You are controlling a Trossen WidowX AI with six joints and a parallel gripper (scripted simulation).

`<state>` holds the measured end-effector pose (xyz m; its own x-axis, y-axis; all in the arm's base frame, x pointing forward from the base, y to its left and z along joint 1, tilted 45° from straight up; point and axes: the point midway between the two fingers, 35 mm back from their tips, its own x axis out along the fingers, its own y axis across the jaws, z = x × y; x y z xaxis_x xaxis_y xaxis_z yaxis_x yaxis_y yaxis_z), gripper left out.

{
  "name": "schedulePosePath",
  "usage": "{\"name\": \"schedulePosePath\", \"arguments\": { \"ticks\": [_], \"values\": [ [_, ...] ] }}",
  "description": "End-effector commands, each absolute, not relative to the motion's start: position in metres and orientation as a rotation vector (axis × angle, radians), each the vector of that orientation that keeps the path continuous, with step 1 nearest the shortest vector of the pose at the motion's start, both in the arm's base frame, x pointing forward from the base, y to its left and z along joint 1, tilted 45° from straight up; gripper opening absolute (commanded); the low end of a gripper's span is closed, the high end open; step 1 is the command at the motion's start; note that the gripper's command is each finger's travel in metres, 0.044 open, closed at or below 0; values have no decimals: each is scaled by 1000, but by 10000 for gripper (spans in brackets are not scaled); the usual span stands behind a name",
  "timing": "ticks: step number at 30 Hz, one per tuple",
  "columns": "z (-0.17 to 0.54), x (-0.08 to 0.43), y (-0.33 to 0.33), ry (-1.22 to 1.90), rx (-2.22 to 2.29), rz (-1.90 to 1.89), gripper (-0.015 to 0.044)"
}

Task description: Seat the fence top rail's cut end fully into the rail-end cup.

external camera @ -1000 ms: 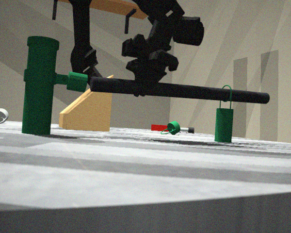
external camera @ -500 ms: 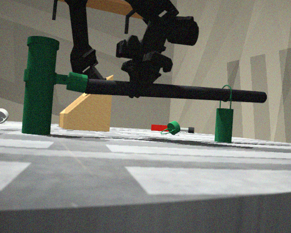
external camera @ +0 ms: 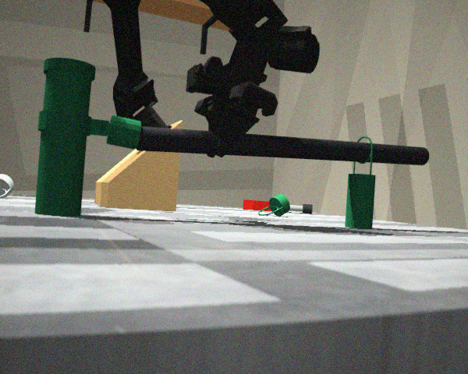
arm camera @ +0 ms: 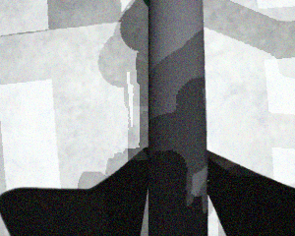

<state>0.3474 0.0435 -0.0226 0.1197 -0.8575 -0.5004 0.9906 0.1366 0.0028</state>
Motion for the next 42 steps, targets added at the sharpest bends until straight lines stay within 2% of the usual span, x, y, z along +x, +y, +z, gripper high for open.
{"name": "schedulePosePath", "arguments": {
  "ticks": [1,42],
  "values": [
    [-15,349,42,416,368,-1390,0],
    [-20,347,44,422,372,-1399,0]
  ]
}}
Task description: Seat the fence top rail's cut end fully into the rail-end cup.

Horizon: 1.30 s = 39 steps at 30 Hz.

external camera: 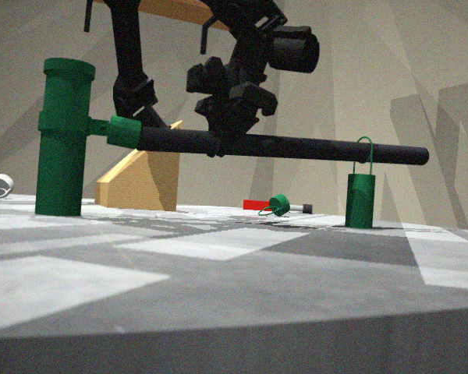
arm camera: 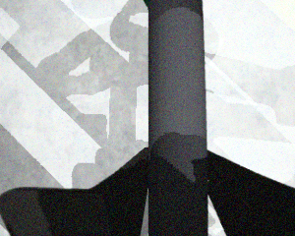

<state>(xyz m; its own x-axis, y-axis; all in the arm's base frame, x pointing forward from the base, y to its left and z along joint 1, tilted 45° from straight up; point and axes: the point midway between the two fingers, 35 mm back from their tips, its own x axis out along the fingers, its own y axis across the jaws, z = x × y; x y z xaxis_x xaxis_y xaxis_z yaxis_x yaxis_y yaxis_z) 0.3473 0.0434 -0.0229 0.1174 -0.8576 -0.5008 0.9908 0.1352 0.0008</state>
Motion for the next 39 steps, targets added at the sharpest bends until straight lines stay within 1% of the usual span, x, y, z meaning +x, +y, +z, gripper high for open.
{"name": "schedulePosePath", "arguments": {
  "ticks": [1,39],
  "values": [
    [-20,347,44,422,372,-1399,0],
    [-12,348,44,417,368,-1400,0]
  ]
}}
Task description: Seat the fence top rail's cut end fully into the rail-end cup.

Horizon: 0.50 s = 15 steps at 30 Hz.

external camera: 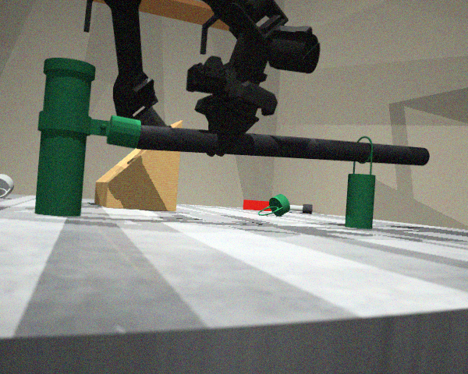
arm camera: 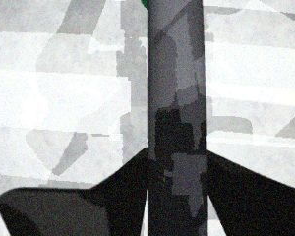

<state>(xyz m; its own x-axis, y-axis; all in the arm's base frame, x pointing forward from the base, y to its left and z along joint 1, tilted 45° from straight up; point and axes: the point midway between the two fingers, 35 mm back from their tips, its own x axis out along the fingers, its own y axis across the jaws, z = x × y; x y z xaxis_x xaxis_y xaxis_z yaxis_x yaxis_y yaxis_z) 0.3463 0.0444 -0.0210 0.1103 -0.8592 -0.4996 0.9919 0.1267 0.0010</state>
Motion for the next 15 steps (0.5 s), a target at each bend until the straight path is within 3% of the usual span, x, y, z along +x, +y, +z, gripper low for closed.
{"name": "schedulePosePath", "arguments": {
  "ticks": [1,15],
  "values": [
    [-12,348,44,417,368,-1400,0],
    [-19,347,43,428,378,-1409,0]
  ]
}}
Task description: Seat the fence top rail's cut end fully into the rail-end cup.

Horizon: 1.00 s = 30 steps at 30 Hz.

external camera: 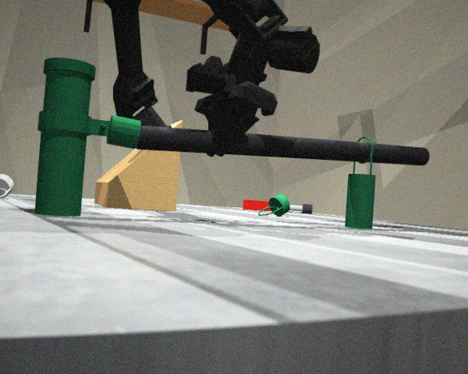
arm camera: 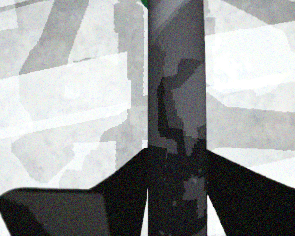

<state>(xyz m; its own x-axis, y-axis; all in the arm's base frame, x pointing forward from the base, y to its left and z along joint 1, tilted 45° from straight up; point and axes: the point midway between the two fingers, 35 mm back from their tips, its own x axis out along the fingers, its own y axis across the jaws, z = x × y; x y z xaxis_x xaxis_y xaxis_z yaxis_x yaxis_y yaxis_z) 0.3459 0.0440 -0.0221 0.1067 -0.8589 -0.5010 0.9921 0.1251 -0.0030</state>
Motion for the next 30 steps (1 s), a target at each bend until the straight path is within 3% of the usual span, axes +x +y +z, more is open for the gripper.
{"name": "schedulePosePath", "arguments": {
  "ticks": [1,30],
  "values": [
    [-18,347,43,428,378,-1409,0],
    [-19,344,43,457,387,-1431,0]
  ]
}}
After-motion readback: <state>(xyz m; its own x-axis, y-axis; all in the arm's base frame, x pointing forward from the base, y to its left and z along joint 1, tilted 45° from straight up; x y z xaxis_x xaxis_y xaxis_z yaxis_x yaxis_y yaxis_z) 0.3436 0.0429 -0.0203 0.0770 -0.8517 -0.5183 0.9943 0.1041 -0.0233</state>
